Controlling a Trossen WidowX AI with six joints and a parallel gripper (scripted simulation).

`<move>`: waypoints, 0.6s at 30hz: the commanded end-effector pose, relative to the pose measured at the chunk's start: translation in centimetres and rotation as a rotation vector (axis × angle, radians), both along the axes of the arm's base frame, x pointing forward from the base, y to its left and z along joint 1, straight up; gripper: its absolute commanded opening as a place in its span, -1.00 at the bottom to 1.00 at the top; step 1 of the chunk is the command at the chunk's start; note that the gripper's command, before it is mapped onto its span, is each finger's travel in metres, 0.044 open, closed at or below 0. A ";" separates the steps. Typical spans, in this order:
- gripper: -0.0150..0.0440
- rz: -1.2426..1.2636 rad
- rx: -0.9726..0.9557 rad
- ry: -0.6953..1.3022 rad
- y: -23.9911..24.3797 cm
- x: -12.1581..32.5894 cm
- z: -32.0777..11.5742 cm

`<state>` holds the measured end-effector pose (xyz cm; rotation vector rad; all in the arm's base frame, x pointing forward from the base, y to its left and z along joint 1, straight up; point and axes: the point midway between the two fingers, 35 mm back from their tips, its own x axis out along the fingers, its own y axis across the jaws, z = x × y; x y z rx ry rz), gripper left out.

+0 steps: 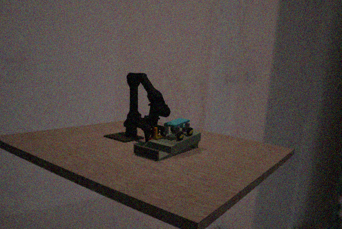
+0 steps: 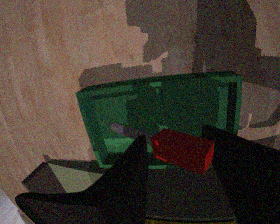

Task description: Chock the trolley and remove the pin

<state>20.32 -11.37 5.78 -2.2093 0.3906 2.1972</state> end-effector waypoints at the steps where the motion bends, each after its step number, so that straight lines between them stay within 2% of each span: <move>1: 0.15 -0.006 -0.006 0.001 0.1 0.0 -0.3; 3: 0.15 -0.006 -0.006 0.001 0.1 0.0 -0.3; 9: 0.66 0.000 -0.004 0.002 0.1 0.0 -0.1; 18: 0.66 -0.003 -0.005 0.002 0.1 0.0 1.1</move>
